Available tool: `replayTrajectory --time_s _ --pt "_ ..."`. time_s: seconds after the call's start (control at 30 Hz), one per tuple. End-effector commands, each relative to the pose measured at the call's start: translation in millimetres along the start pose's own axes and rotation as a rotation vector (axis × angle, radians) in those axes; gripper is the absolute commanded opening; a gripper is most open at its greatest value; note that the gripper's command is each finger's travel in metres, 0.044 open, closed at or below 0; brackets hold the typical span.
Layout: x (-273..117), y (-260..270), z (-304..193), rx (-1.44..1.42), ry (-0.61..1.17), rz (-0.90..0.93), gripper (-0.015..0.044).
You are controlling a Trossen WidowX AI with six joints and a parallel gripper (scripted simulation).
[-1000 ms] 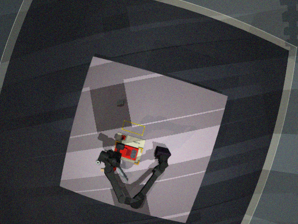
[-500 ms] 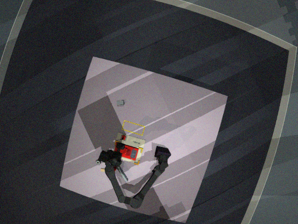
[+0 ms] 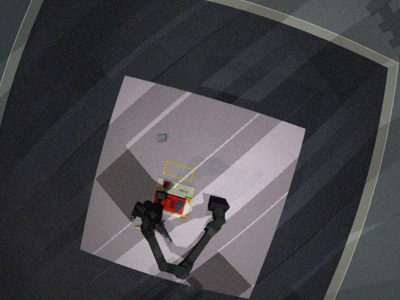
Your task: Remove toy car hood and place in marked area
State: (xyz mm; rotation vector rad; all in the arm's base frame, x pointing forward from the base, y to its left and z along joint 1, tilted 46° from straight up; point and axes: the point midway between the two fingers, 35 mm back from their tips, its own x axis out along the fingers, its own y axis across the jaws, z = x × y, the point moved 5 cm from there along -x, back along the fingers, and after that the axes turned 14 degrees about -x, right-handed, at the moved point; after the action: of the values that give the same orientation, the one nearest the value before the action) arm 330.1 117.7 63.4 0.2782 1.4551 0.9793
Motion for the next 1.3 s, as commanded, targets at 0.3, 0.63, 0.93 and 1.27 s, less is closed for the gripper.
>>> replayTrajectory --time_s 0.3,0.63,0.93,1.27 --pt "-6 0 0 -0.001 0.0 -0.001 0.0" --pt "-12 0 0 -0.001 0.0 -0.001 0.0" --pt "-18 0 0 -0.001 0.0 -0.001 0.0" --pt "-24 0 0 0.0 0.0 -0.001 0.0"
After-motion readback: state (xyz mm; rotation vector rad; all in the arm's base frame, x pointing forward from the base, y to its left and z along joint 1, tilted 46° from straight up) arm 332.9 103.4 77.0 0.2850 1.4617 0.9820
